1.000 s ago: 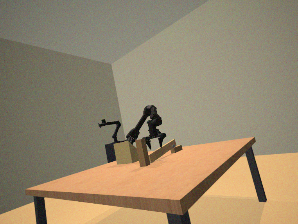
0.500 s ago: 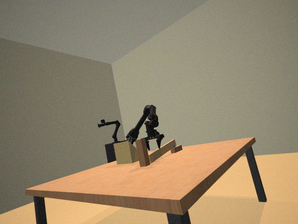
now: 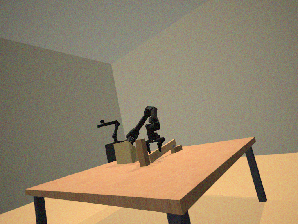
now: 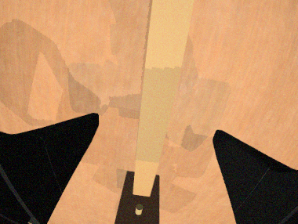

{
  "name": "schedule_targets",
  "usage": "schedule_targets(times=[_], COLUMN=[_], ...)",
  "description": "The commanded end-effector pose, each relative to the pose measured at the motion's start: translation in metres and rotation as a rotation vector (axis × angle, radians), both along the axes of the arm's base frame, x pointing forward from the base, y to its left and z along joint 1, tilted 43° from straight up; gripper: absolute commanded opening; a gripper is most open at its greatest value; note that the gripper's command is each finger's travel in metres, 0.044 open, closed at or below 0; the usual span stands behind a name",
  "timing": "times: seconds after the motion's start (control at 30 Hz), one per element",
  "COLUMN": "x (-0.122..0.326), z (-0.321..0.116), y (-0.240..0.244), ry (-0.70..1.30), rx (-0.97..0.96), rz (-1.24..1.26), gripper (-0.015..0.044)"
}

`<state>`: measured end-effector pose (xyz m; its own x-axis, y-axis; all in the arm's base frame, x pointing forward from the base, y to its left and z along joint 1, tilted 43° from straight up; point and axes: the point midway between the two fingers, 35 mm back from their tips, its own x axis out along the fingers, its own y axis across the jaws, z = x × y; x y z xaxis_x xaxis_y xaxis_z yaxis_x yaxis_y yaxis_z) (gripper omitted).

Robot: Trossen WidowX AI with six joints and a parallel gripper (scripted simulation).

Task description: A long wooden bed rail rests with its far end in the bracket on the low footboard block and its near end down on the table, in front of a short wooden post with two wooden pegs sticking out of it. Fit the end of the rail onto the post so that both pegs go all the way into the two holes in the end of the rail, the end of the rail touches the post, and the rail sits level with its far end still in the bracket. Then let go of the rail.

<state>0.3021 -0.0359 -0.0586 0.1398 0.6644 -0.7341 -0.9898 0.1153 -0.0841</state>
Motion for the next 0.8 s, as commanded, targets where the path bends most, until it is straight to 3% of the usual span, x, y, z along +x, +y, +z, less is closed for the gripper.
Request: schedule_targets(times=[0.0, 0.7, 0.77], x=[-0.001, 0.001, 0.001], z=[-0.005, -0.026, -0.026], y=[0.006, 0.028, 0.028], ry=[0.006, 0.006, 0.006], rx=[0.007, 0.011, 0.011], rz=[0.001, 0.002, 0.002], gripper=[0.044, 0.044, 0.0387])
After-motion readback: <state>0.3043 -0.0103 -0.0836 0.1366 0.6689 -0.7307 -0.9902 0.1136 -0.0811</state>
